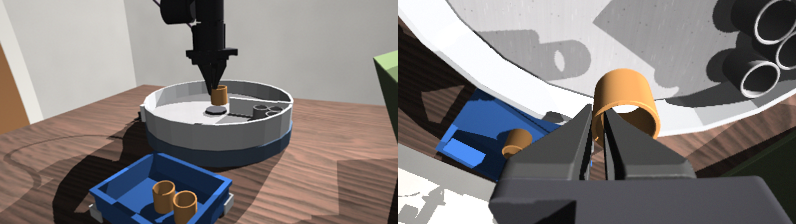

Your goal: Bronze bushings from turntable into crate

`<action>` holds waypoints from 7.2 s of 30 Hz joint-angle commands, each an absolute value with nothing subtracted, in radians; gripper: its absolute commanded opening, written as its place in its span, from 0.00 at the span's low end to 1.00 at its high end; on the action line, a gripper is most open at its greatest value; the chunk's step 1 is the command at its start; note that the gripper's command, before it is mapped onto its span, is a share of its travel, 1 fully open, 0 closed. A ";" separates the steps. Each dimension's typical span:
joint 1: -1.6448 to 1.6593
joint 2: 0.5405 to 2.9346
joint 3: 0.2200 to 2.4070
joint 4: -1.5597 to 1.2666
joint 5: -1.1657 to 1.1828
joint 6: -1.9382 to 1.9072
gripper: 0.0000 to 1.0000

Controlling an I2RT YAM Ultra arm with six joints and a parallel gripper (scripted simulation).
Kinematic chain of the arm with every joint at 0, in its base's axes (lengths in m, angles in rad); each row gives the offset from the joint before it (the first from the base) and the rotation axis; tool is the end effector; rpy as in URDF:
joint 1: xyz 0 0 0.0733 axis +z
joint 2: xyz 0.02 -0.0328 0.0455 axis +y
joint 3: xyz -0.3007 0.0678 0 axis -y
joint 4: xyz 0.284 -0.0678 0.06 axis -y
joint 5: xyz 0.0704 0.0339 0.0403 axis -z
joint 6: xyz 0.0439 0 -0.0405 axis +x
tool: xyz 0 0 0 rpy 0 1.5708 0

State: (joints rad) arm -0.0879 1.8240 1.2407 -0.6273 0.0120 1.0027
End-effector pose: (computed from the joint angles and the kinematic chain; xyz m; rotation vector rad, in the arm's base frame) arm 0.4040 -0.0350 0.1965 1.4578 2.3971 0.2105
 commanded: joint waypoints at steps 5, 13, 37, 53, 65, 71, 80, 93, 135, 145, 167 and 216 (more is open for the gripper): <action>0.101 1.914 1.434 -0.699 0.106 1.208 0.00; 0.209 2.033 1.627 -0.791 0.152 1.311 0.00; 0.359 2.298 2.090 -1.019 0.204 1.457 0.00; 0.367 2.310 2.139 -1.047 0.207 1.466 0.00; 0.367 2.310 2.139 -1.047 0.207 1.465 0.00; 0.367 2.310 2.139 -1.047 0.207 1.465 0.00; 0.367 2.310 2.139 -1.047 0.207 1.465 0.00; 0.380 2.315 2.134 -1.045 0.211 1.479 0.00; 0.372 2.336 2.131 -1.006 0.211 1.470 0.00; 0.342 2.437 2.093 -0.882 0.204 1.441 0.00; 0.337 2.435 2.113 -0.864 0.202 1.435 0.00; 0.332 2.427 2.085 -0.847 0.201 1.434 0.00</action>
